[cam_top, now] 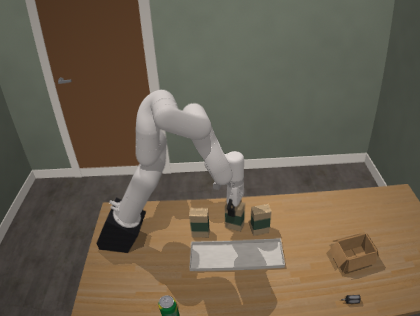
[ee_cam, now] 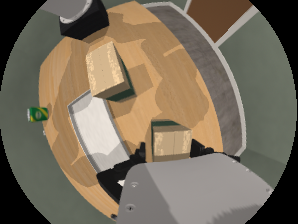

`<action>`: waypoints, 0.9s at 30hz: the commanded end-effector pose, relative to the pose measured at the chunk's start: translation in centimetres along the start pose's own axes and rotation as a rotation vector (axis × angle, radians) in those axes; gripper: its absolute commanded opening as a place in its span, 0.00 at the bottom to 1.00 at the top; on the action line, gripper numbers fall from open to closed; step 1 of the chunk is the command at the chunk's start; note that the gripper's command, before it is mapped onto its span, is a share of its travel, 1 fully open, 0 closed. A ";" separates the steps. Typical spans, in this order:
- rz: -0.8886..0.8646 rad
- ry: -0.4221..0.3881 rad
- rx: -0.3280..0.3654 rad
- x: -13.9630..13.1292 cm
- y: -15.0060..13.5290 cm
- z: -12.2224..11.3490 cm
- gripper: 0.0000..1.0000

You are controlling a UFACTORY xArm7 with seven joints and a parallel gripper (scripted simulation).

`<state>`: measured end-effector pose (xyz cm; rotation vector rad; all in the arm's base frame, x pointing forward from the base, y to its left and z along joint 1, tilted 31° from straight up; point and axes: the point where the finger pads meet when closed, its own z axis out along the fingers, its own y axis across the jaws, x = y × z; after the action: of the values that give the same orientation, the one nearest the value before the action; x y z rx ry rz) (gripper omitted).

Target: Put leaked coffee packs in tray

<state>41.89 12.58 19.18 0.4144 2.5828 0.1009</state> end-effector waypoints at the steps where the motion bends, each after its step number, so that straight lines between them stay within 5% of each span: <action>1: 0.000 -0.004 -0.001 -0.1 0.1 0.6 0.87; 21: 0.000 -0.004 -0.001 -0.1 0.1 1.0 0.87; 22: 0.000 -0.004 -0.001 -0.1 0.1 1.0 0.27; 27: 0.000 -0.004 -0.001 -0.1 0.1 1.0 0.27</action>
<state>42.49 12.59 18.25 0.4147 2.5814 0.0995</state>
